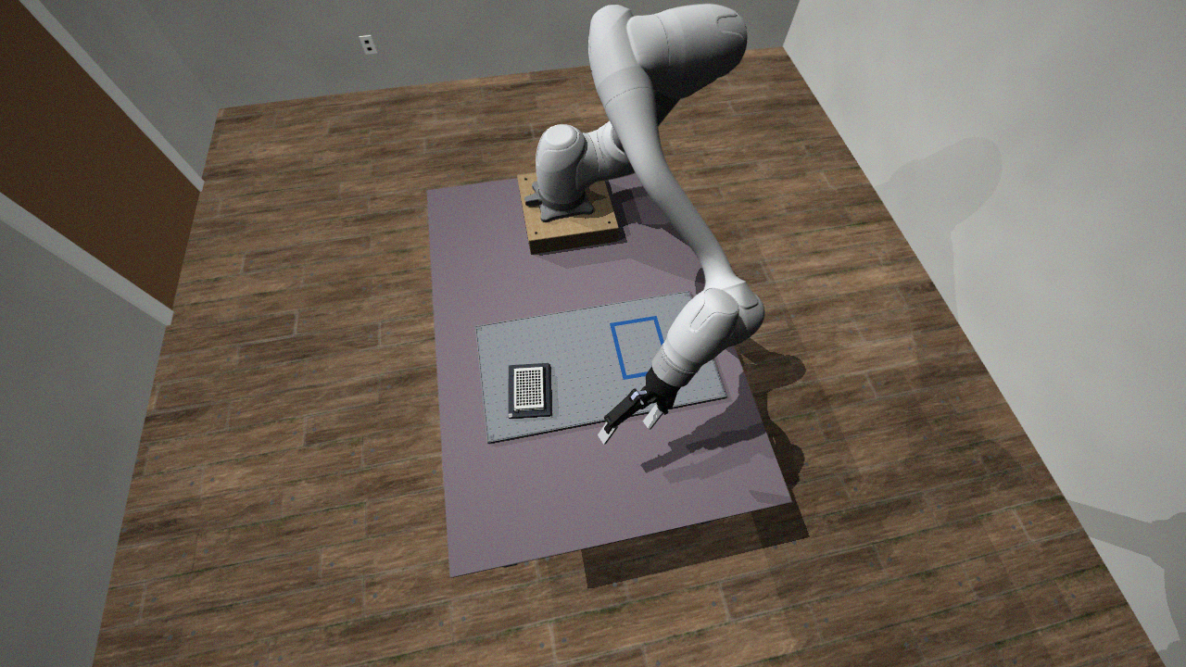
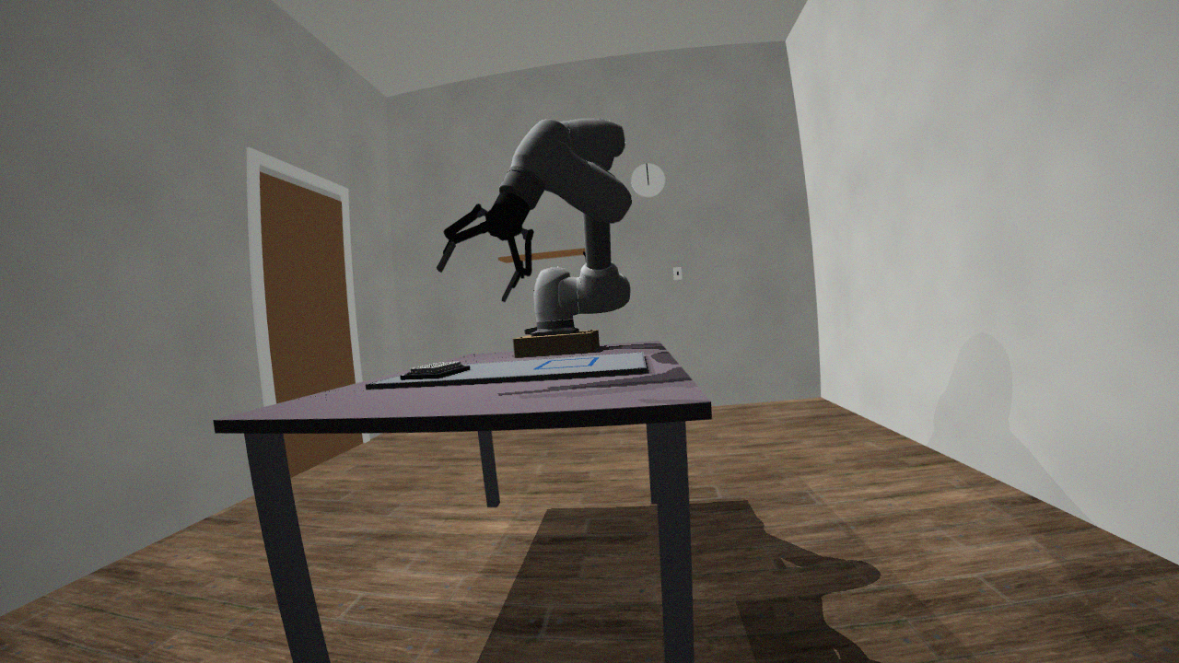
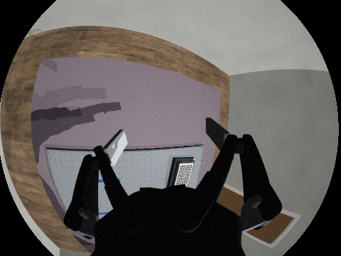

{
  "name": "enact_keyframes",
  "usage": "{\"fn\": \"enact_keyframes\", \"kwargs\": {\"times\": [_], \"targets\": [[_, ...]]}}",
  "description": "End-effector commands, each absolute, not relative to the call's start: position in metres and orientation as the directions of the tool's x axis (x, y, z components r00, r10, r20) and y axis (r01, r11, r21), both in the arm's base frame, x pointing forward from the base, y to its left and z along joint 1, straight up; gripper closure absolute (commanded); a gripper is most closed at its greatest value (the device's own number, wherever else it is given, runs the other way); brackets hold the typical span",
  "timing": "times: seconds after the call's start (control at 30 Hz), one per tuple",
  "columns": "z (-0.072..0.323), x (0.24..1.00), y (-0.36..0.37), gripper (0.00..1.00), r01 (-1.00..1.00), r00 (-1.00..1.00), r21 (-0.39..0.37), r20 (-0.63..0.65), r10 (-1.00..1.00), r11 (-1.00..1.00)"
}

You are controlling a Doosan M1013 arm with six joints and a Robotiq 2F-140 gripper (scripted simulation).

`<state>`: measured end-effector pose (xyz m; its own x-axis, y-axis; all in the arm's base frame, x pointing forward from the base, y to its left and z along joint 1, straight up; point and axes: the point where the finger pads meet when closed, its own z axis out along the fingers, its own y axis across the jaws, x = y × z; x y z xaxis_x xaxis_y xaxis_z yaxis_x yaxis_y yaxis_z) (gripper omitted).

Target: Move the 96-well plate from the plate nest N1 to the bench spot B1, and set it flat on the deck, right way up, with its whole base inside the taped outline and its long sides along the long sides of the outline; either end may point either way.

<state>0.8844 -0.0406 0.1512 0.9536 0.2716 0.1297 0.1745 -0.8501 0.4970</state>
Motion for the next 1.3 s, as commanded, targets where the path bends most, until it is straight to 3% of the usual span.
{"fn": "enact_keyframes", "kwargs": {"times": [0.0,0.53,0.63,0.87,0.97,1.27], "targets": [[0.151,0.884,-0.041,0.0,0.174,0.954,0.497,0.13,0.272,-0.85],[0.151,0.884,-0.041,0.0,0.174,0.954,0.497,0.13,0.272,-0.85],[0.146,0.876,-0.052,0.0,0.152,0.971,0.439,0.101,0.216,-0.885],[0.132,0.857,-0.078,0.0,0.152,0.971,0.439,0.101,0.216,-0.885],[0.126,0.848,-0.088,0.0,0.121,0.984,0.379,0.075,0.161,-0.917],[0.113,0.827,-0.113,0.0,0.121,0.984,0.379,0.075,0.161,-0.917]]}}
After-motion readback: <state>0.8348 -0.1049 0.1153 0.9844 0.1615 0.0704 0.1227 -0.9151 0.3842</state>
